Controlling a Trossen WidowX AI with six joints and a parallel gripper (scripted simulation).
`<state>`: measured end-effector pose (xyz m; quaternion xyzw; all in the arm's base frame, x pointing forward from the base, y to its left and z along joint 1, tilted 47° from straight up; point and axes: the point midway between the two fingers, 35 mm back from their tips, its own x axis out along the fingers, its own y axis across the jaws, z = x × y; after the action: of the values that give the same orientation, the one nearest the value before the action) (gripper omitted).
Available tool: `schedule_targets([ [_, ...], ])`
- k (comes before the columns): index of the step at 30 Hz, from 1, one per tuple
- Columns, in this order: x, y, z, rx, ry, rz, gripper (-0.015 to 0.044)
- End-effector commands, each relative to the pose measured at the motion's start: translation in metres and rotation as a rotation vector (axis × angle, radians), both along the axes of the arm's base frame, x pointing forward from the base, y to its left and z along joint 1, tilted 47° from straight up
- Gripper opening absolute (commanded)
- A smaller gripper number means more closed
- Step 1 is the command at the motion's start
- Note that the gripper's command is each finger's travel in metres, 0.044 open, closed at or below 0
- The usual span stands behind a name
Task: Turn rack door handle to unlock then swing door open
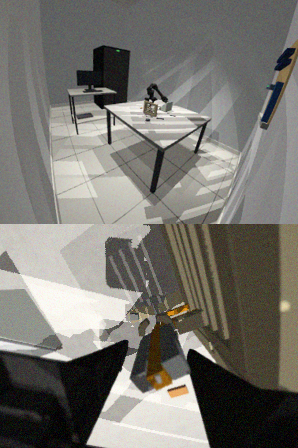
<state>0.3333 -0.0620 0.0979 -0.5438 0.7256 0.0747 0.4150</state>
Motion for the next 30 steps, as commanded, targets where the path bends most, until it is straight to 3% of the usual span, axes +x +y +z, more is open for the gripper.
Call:
schedule_targets([
  [1,0.0021,-0.0002,-0.0039,0.018,0.2,0.188,0.0286],
  [10,0.0021,-0.0002,-0.0039,0.044,0.5,0.47,0.0286],
  [20,0.0021,-0.0002,-0.0039,0.045,0.506,0.476,0.0286],
  [30,0.0021,-0.0002,-0.0039,0.045,0.506,0.476,0.0219],
])
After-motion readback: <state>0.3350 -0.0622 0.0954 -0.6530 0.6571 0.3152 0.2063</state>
